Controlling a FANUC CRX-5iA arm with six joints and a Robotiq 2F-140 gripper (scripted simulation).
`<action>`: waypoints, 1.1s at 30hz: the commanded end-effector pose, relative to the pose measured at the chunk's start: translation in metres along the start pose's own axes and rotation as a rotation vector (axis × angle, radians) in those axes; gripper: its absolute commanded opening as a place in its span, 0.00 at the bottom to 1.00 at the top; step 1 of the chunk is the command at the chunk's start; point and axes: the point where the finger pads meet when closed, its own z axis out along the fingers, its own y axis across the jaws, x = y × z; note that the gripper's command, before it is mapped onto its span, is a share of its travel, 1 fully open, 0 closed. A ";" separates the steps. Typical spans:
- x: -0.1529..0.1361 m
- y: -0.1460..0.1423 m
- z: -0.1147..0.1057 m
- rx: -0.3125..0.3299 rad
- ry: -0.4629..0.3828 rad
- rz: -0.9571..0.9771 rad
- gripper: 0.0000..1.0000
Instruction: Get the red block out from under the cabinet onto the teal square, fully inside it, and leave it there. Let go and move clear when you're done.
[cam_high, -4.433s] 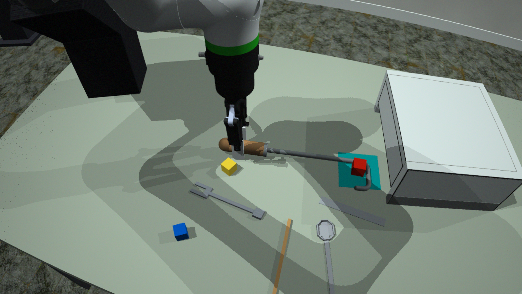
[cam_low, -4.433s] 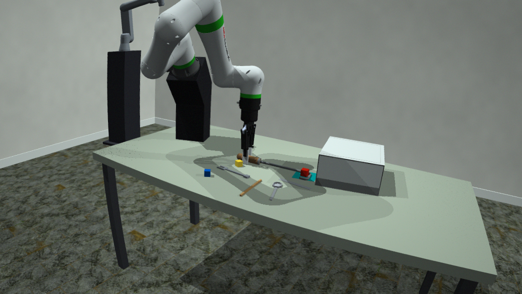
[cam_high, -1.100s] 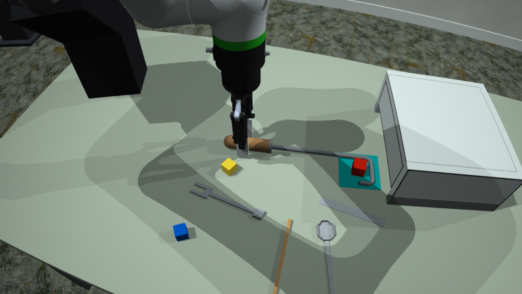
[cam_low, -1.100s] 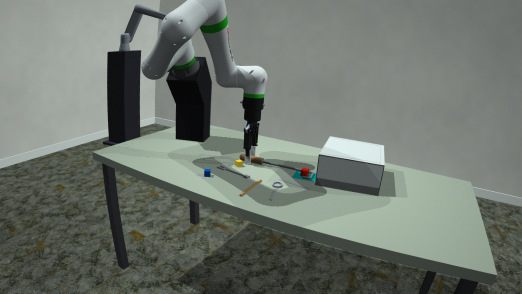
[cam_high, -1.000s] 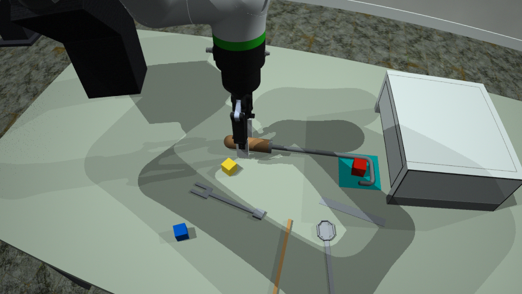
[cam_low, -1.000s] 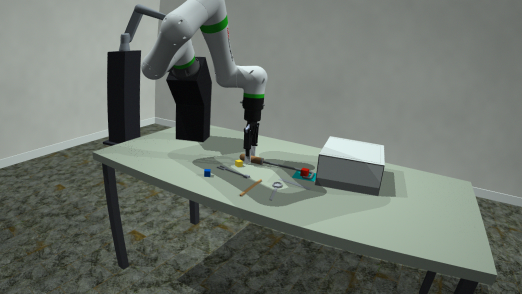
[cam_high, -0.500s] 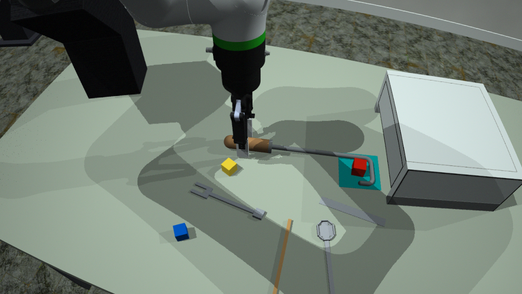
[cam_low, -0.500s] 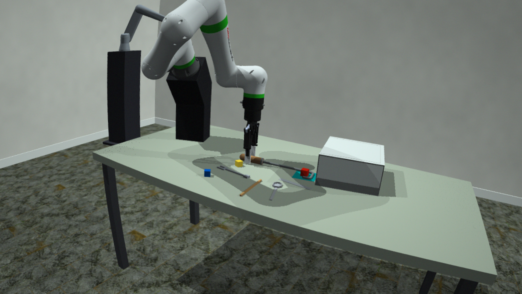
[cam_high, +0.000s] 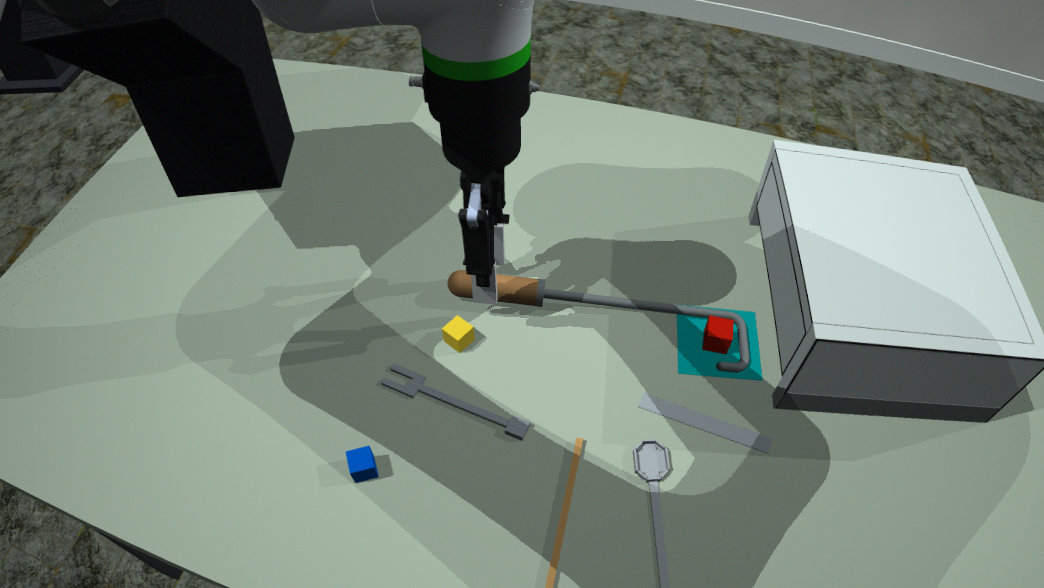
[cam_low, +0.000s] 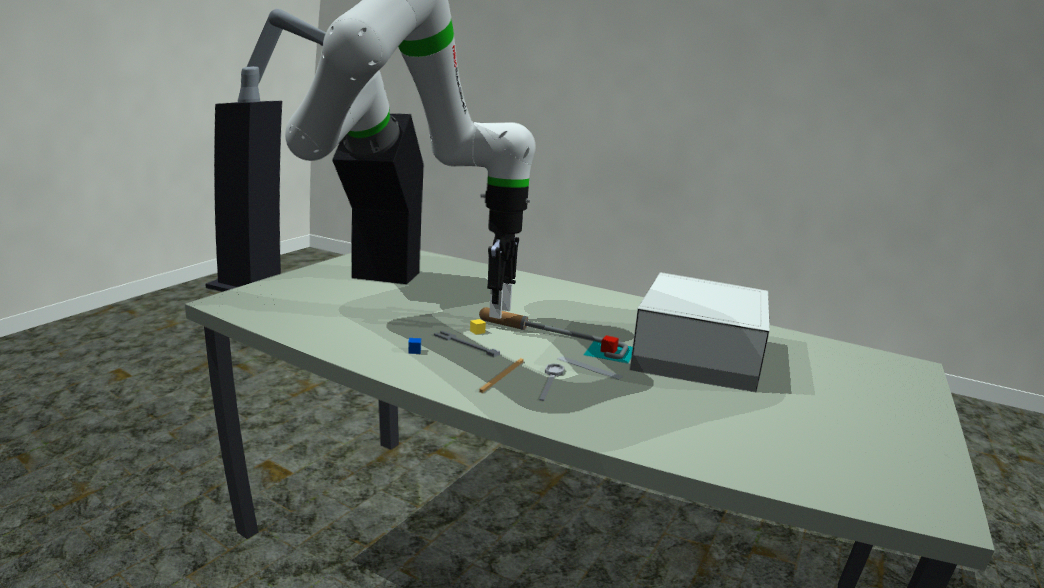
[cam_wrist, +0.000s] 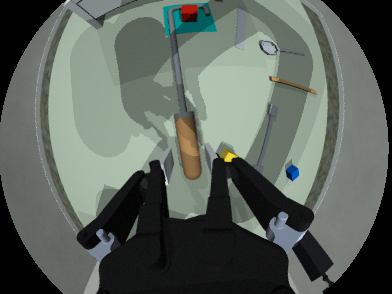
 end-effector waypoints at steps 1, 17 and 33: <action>0.000 0.000 -0.014 0.000 -0.001 0.000 0.35; 0.000 0.000 -0.079 0.000 -0.001 0.000 0.35; 0.000 0.000 -0.132 0.000 -0.001 0.000 0.35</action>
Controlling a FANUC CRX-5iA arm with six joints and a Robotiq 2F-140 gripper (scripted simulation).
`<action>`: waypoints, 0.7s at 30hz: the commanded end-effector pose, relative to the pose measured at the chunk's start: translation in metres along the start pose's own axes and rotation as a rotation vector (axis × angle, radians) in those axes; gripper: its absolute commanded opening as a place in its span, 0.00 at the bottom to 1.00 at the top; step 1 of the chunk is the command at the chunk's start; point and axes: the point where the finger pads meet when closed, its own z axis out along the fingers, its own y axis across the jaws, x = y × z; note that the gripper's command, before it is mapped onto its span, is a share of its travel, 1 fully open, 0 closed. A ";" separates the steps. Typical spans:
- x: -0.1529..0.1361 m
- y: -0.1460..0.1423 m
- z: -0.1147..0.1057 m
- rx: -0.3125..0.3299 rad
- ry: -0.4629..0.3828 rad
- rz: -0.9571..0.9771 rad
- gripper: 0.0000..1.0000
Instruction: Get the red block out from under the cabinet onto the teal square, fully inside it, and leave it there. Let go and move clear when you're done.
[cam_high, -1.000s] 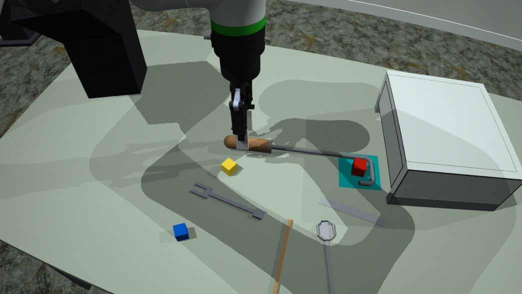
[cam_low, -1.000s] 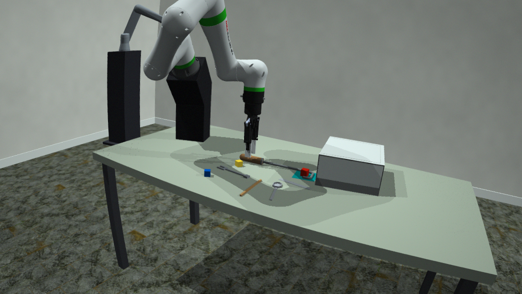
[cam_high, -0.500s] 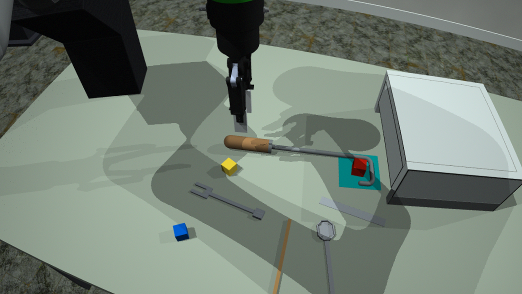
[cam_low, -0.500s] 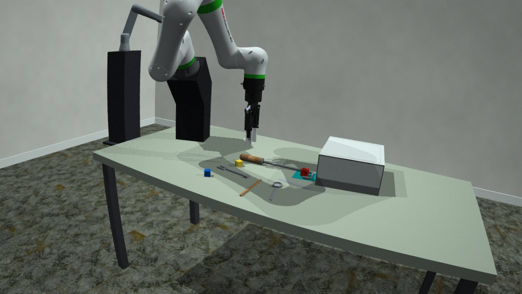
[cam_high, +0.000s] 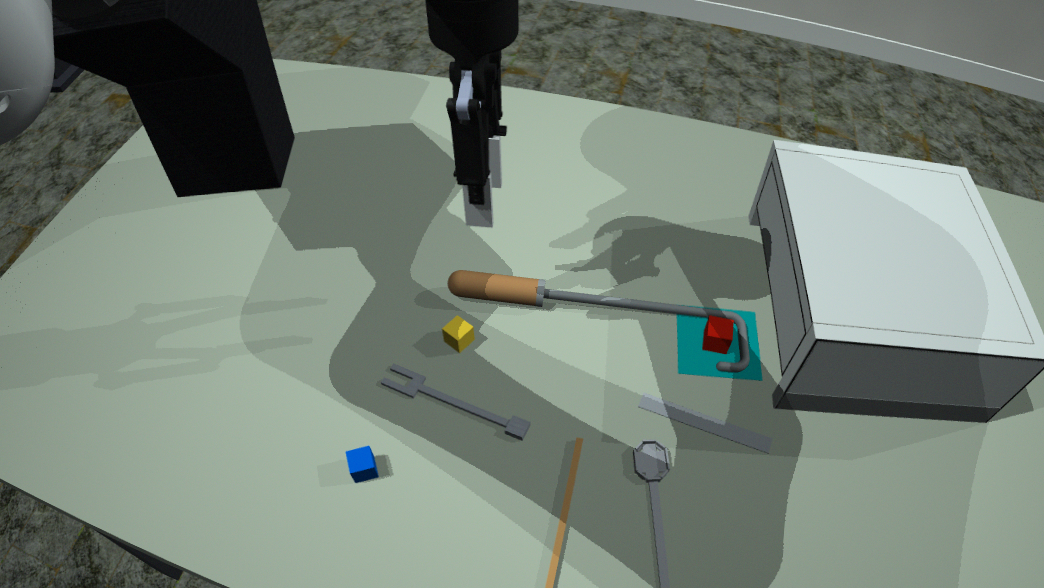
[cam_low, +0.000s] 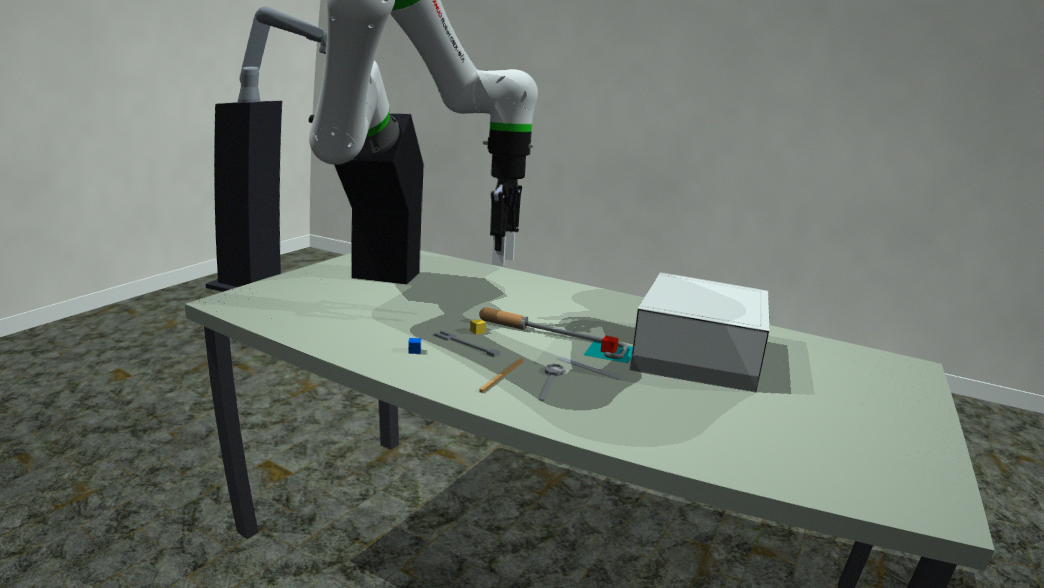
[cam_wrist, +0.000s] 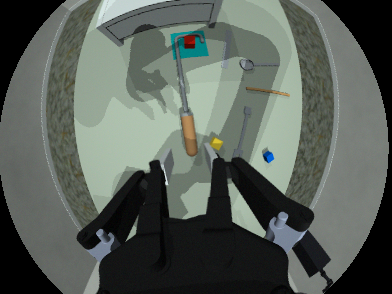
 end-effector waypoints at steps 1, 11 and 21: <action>0.001 0.001 -0.012 -0.002 -0.007 0.000 0.35; 0.001 0.001 -0.022 -0.002 -0.007 0.000 0.35; 0.001 0.001 -0.022 -0.002 -0.007 0.000 0.35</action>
